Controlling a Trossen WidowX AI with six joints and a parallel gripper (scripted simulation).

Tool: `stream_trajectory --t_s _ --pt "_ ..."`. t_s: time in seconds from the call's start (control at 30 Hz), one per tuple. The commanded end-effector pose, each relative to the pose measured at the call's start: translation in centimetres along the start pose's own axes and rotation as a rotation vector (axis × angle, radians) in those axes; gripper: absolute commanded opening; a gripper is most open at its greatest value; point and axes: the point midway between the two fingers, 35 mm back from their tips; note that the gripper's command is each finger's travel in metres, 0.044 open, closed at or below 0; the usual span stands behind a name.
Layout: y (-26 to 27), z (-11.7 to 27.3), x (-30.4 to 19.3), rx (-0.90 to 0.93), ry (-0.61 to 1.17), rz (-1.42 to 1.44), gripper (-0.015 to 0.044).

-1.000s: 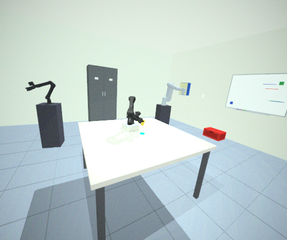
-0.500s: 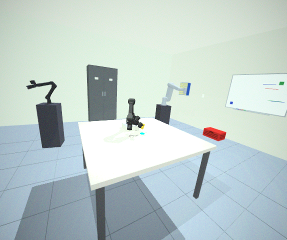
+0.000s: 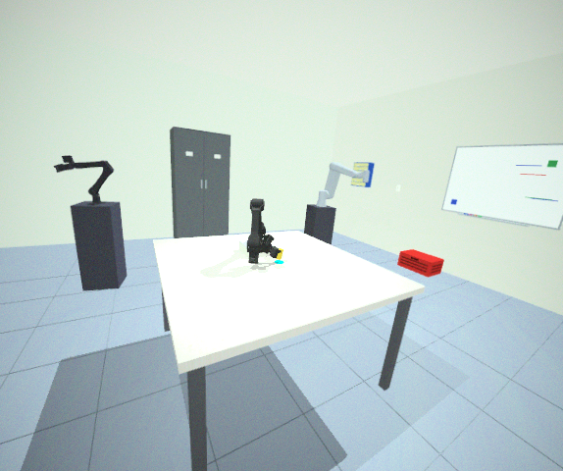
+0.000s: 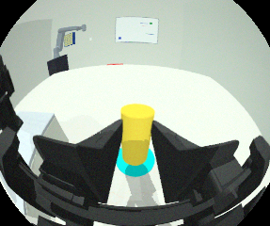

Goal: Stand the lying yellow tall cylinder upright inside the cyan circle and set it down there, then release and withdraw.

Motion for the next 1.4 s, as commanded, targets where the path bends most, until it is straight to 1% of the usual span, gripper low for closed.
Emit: stream_trajectory --t_s 0.0,0.43,0.8,1.0,1.37 --pt "0.1 -0.7 -0.9 -0.002 0.000 0.001 0.0105" --pt "0.2 -1.0 -1.3 0.001 0.002 -0.002 0.0105" --pt "0.2 -1.0 -1.3 0.001 0.002 -0.002 0.0394" --pt "0.0 -0.9 -0.9 -0.001 0.005 -0.002 0.0400" --pt "-1.5 1.6 5.7 -0.032 0.044 -0.012 0.0400"
Point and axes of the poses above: the point midway between the two fingers, 35 mm back from their tips, its own z axis back along the fingers, its own y axis across the jaws, x = y × z, and after that the axes turned 14 degrees about z, right-handed
